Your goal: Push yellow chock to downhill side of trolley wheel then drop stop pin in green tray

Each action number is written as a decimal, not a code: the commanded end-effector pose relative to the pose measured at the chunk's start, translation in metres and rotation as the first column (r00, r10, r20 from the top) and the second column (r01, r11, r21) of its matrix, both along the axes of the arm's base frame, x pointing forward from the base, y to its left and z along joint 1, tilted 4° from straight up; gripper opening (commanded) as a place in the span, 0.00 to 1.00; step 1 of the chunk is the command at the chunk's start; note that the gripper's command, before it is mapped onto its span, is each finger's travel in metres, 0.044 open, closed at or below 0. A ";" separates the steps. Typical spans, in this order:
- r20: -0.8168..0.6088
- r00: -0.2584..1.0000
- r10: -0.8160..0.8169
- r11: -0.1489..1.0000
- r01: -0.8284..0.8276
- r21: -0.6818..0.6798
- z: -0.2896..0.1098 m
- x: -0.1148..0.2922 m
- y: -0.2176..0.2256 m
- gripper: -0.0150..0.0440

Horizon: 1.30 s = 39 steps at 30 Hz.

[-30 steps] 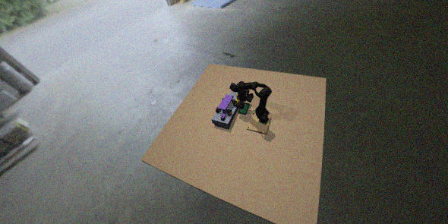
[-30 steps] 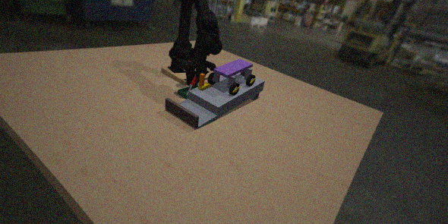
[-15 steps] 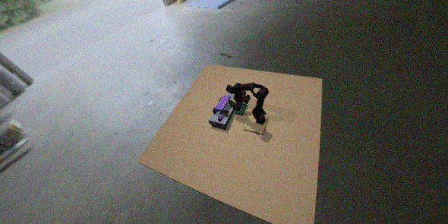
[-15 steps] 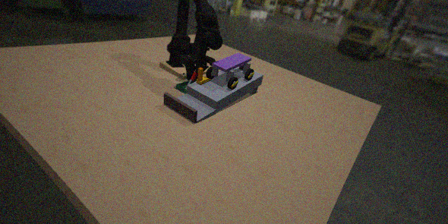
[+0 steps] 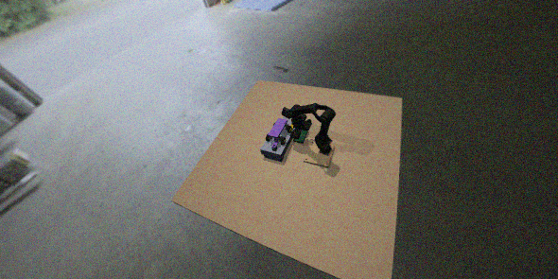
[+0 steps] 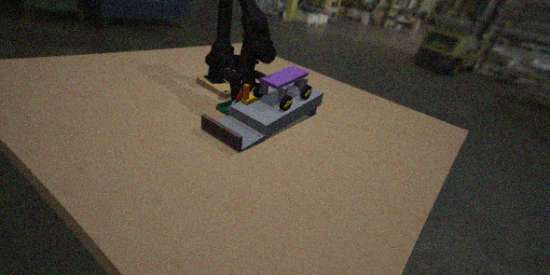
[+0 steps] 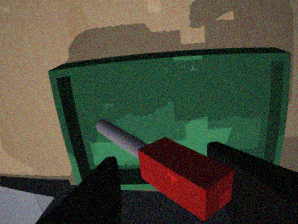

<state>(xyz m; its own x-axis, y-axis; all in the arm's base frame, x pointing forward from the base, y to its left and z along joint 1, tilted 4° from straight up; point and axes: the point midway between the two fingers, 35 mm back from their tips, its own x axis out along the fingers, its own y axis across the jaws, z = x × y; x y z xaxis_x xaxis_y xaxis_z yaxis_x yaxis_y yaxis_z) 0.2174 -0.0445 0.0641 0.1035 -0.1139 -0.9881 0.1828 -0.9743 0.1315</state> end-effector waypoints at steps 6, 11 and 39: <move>0.000 1.000 -0.004 1.000 0.004 -0.003 -0.003 -0.001 0.004 0.58; 0.000 1.000 -0.004 1.000 0.004 -0.002 -0.005 -0.001 0.007 0.58; 0.004 1.000 0.000 1.000 0.000 0.001 -0.012 -0.002 0.016 0.83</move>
<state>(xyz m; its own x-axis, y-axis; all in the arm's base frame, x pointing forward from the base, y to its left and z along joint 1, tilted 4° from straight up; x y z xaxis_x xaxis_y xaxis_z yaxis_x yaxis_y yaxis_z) 0.2150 -0.0281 0.0521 0.1069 -0.1133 -0.9878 0.1816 -0.9746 0.1314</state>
